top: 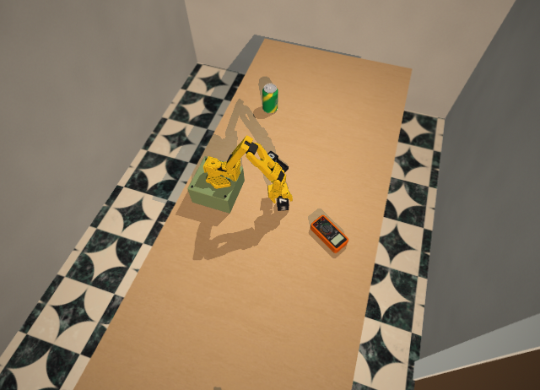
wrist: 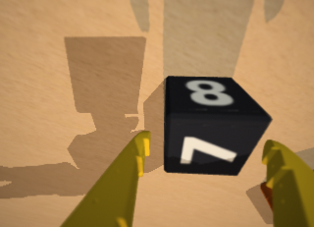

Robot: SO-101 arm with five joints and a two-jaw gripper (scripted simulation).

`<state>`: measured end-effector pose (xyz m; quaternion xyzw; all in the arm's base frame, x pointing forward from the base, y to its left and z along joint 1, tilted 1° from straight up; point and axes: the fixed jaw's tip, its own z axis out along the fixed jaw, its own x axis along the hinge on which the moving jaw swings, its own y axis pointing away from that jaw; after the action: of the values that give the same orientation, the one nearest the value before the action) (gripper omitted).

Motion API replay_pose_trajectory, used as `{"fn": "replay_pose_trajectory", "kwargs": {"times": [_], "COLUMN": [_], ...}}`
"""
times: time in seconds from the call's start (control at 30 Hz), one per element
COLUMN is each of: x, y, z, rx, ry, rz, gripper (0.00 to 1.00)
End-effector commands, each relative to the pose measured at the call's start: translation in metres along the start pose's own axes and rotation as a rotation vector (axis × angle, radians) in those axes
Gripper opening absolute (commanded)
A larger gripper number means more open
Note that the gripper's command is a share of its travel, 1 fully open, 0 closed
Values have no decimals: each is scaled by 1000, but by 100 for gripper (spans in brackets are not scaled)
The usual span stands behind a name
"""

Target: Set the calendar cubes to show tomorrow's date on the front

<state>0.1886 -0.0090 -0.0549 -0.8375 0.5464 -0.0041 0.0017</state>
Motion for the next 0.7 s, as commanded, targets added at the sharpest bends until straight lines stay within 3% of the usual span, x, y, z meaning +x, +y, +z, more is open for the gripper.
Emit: {"fn": "replay_pose_trajectory", "kwargs": {"times": [0.0, 0.67], "x": [0, 0], "y": [2, 3], "z": [7, 16], "rx": [-3, -3], "ry": [-3, -3], "rz": [0, 0], "gripper": [35, 35]}}
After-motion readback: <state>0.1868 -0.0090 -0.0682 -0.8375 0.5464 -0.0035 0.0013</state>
